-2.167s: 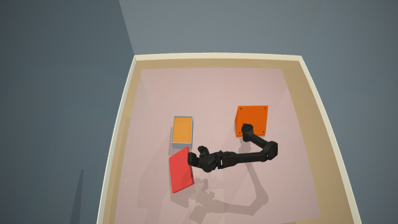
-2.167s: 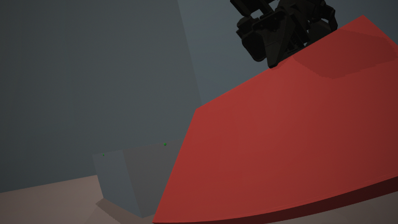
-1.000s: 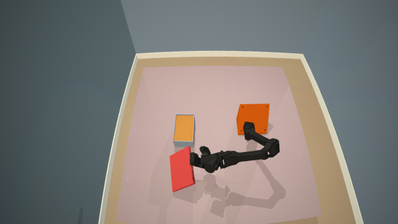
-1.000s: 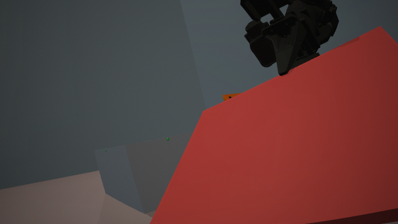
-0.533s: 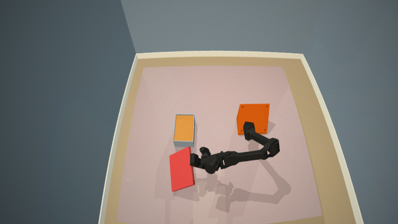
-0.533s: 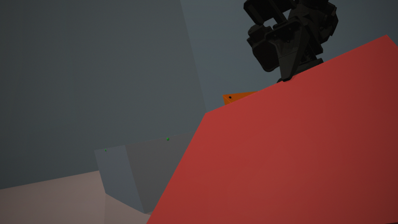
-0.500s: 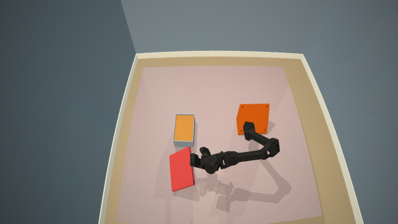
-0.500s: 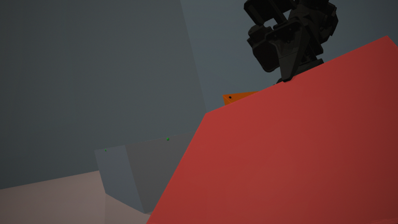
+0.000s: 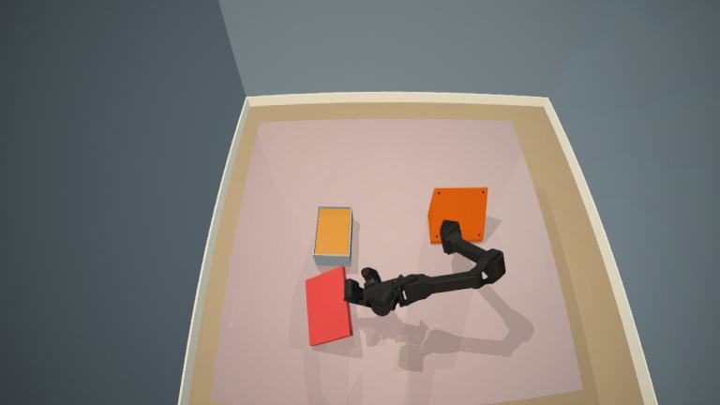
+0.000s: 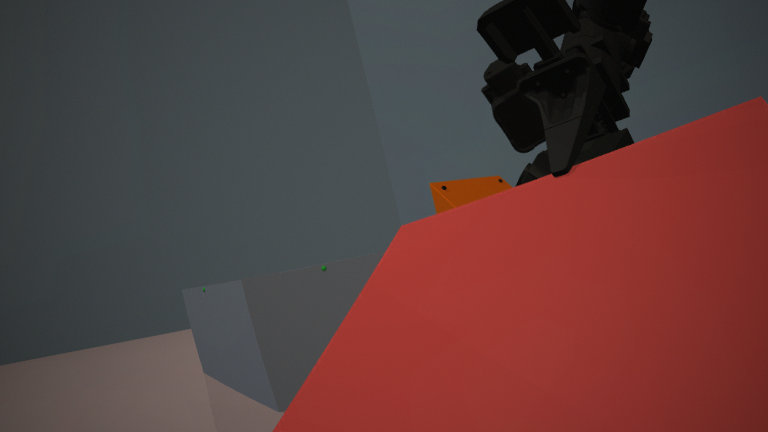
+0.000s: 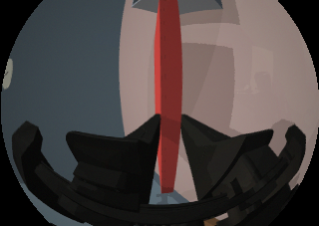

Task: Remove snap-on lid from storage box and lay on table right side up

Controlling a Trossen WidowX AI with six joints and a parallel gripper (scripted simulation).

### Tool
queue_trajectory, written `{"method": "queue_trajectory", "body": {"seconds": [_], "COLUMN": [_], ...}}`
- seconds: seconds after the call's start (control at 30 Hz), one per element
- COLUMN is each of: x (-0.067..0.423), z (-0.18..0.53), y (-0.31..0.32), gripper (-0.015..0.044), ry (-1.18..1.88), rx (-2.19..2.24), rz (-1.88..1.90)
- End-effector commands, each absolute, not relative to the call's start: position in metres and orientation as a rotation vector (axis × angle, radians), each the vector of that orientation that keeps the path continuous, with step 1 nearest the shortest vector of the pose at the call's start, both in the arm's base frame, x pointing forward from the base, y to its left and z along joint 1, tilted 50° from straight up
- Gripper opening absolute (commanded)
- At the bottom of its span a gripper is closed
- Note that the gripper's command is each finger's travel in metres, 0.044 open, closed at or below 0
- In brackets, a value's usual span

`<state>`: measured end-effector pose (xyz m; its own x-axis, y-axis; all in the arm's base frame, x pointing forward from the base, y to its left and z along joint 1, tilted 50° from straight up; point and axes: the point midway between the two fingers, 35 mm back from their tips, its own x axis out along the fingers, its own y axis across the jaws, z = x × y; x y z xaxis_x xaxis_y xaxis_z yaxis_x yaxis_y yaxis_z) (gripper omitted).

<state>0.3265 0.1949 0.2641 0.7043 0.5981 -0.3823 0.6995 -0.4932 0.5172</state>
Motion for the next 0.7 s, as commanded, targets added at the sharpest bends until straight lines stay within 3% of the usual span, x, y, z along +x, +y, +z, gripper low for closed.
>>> {"method": "queue_trajectory", "body": {"seconds": [0.0, 0.67], "x": [0.324, 0.322], "z": [0.249, 0.239], "y": [0.201, 0.213], "gripper": [0.0000, 0.0000], "ry": [1.015, 1.016], "rx": [2.243, 2.244], "rz": [-0.242, -0.241]}}
